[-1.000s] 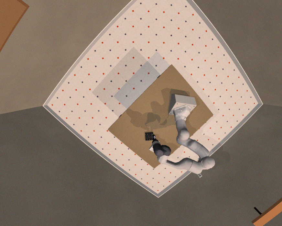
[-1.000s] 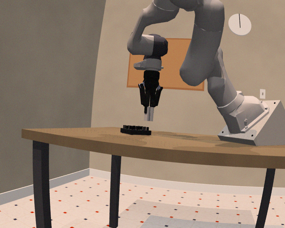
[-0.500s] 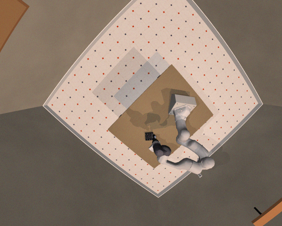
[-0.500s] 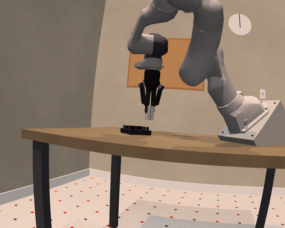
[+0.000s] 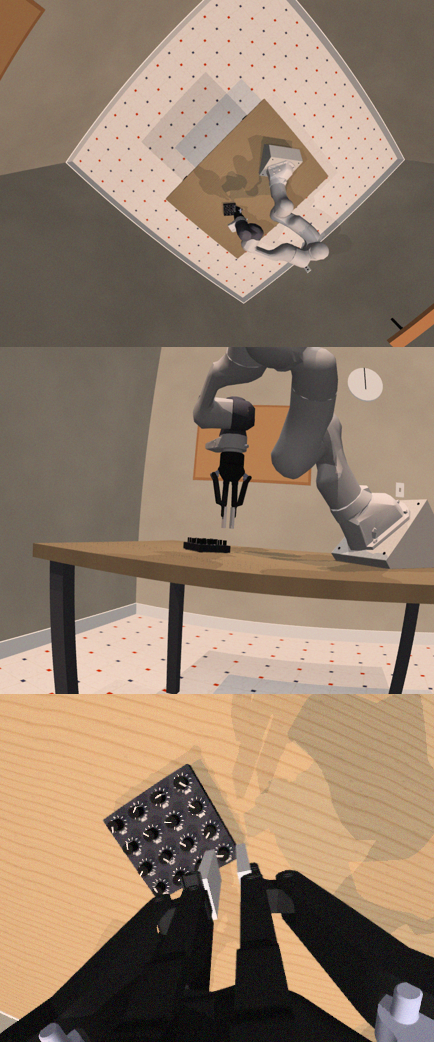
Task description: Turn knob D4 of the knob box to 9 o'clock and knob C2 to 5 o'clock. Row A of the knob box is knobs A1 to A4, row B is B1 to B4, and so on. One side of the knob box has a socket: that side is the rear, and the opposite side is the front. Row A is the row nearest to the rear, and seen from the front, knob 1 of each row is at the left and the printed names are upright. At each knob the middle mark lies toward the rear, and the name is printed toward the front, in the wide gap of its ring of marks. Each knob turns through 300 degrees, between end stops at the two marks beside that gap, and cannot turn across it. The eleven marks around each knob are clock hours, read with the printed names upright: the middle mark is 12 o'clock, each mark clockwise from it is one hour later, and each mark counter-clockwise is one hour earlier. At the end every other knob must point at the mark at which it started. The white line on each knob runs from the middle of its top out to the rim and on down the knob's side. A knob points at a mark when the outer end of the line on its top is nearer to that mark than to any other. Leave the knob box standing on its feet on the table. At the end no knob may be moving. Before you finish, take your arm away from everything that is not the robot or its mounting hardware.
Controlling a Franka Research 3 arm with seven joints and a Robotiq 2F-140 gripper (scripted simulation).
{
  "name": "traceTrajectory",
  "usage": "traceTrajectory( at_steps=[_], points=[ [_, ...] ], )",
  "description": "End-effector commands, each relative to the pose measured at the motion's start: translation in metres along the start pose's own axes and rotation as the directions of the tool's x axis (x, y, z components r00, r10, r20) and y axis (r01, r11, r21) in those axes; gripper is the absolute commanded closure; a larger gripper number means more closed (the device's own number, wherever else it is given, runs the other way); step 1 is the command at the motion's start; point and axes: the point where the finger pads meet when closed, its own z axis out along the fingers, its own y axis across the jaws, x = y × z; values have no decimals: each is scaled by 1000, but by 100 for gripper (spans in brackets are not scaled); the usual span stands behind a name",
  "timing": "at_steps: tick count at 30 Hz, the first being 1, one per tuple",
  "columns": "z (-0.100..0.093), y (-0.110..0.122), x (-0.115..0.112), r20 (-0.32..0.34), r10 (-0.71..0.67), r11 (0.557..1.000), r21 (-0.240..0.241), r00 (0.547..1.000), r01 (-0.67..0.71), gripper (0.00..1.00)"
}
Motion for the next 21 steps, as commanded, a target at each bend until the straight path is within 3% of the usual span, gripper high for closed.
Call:
traceTrajectory(
  at_steps=[1,17,21],
  points=[
    [-1,-3,-2,3,156,988,-3,988,-156,88],
    [-4,-2,-2,1,376,927,-5,927,-376,88],
    [-5,-2,-2,0,460,888,-5,888,-460,88]
  ],
)
